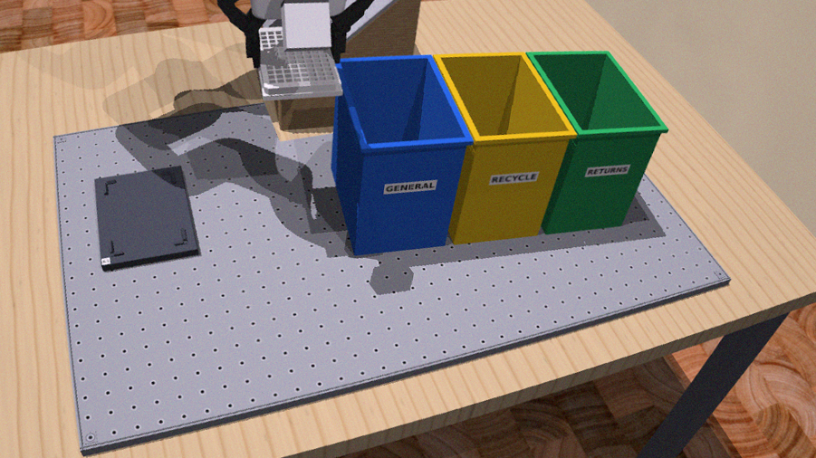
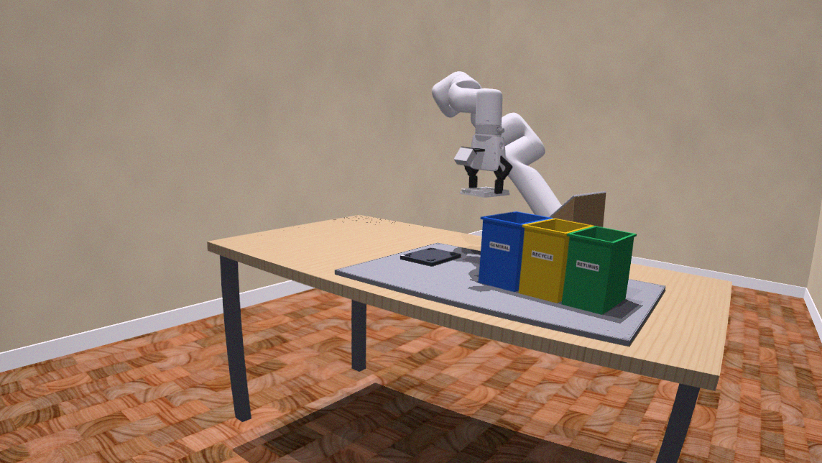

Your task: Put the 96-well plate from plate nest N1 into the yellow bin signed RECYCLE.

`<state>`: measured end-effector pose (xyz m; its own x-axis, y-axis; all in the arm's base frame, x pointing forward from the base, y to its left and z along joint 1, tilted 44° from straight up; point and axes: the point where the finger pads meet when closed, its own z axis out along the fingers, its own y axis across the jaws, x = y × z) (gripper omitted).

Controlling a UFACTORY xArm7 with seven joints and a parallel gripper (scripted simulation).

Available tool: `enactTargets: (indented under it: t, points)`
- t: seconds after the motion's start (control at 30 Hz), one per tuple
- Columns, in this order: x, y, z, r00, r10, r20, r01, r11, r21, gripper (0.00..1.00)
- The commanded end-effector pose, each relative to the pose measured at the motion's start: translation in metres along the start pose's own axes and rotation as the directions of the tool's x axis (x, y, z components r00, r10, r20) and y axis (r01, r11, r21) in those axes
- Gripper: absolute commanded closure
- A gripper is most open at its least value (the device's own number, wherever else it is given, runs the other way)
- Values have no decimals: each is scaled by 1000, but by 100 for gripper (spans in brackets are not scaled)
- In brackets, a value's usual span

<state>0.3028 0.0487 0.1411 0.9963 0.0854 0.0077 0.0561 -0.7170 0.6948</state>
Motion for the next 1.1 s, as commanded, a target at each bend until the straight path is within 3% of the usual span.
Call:
enactTargets:
  t: [0.0,1.07]
  points:
    - [2,-14,-1,1000,0,-3,0,1000,1,100]
    - [5,-107,1,1000,0,-3,0,1000,2,100]
